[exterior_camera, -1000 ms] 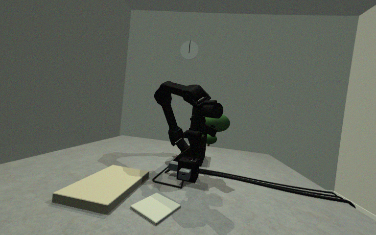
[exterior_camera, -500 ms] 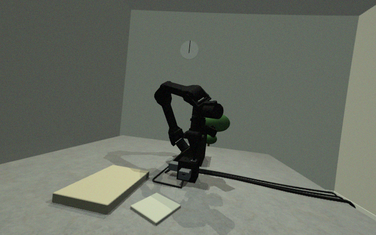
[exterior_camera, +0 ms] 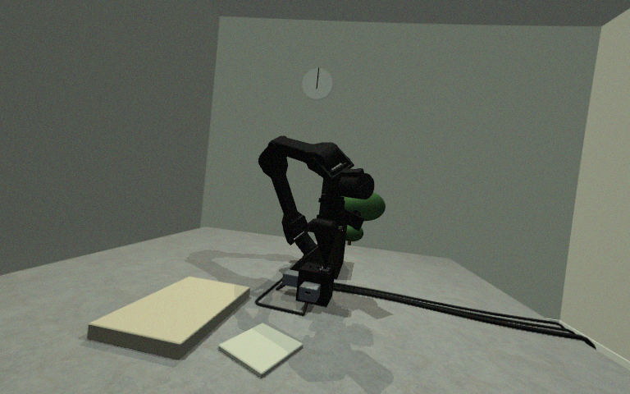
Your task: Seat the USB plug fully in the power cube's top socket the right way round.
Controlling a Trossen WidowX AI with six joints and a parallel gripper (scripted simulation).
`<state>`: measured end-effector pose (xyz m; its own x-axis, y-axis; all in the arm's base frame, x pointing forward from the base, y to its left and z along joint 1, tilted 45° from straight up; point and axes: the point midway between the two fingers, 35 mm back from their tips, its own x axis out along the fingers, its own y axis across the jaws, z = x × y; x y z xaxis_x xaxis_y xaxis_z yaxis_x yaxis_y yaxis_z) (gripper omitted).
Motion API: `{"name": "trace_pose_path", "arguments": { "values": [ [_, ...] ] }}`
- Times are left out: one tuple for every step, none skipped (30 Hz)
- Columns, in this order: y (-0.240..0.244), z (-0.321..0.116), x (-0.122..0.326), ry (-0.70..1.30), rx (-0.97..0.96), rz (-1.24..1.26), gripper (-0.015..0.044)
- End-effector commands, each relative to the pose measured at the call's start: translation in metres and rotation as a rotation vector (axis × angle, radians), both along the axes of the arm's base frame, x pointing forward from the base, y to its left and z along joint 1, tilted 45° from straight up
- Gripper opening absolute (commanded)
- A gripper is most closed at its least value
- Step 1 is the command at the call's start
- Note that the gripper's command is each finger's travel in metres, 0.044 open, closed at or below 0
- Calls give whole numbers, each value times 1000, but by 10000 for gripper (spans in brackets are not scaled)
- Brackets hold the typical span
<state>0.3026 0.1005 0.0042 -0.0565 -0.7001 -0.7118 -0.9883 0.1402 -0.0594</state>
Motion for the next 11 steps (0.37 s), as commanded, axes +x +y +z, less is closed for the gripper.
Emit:
{"name": "trace_pose_path", "arguments": {
  "values": [
    [1,1,0,0,0,0,95],
    [1,1,0,0,0,0,95],
    [2,2,0,0,0,0,95],
    [3,3,0,0,0,0,95],
    [3,4,0,0,0,0,95],
    [4,4,0,0,0,0,95],
    [5,5,0,0,0,0,95],
    [6,6,0,0,0,0,95],
    [6,6,0,0,0,0,95],
    [7,7,1,0,0,0,95],
    [8,8,1,0,0,0,95]
  ]
}}
